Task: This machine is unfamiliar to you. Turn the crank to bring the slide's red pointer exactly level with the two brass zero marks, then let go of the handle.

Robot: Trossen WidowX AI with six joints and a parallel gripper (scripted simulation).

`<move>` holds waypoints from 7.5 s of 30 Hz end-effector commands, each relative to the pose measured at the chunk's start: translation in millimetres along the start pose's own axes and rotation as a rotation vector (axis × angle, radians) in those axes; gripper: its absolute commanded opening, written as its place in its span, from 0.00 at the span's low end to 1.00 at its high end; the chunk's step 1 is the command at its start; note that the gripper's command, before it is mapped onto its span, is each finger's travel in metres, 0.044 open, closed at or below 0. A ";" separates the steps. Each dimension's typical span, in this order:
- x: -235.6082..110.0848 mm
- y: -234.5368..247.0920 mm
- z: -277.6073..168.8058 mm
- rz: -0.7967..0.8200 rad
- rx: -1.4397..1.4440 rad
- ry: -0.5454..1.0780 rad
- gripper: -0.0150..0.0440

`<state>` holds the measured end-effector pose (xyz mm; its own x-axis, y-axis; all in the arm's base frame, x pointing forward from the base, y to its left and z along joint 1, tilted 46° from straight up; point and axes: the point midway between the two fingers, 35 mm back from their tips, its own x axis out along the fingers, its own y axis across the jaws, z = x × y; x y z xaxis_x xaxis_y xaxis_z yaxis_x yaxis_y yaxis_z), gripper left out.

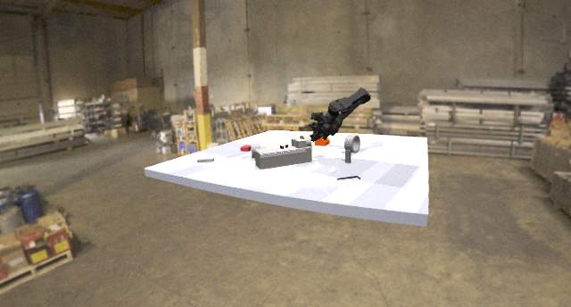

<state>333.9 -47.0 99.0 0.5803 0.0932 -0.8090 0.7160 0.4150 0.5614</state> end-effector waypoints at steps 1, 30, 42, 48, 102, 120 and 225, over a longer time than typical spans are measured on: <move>1.5 -3.3 -1.5 -0.010 0.005 0.003 0.25; 1.7 -3.1 -1.6 -0.010 0.005 0.003 0.25; 1.8 -3.0 -1.7 -0.010 0.005 0.003 0.25; 1.8 -3.0 -1.7 -0.010 0.005 0.003 0.25; 1.9 -2.5 -1.8 -0.010 0.005 0.003 0.25; 1.9 -2.4 -1.9 -0.010 0.005 0.003 0.25; 57.7 -35.3 153.5 0.423 -0.599 0.022 1.00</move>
<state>401.0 -209.7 73.9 0.7540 0.3622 -0.5480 0.0922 0.7676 0.6343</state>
